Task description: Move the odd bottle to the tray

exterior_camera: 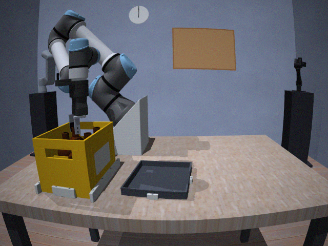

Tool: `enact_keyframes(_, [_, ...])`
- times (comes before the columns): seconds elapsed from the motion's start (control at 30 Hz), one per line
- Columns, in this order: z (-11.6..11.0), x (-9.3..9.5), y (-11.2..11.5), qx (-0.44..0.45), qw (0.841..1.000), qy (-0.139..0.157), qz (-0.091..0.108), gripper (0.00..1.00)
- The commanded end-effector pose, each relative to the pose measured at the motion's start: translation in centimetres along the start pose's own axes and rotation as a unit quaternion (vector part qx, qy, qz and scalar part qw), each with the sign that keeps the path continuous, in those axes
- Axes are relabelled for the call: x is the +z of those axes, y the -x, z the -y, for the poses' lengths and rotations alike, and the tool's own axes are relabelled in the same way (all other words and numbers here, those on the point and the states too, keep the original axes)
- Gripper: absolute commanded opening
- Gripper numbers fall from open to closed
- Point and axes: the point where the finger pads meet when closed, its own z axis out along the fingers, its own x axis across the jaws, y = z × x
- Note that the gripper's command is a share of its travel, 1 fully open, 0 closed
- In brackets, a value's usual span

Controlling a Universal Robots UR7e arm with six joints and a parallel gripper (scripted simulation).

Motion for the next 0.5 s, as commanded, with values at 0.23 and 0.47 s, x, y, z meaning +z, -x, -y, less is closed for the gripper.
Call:
enact_keyframes(0.23, [0.0,-1.1,0.0,0.000,1.000,0.000,0.000,1.00])
enact_keyframes(0.47, [0.0,-3.0,0.0,0.000,1.000,0.000,0.000,1.00])
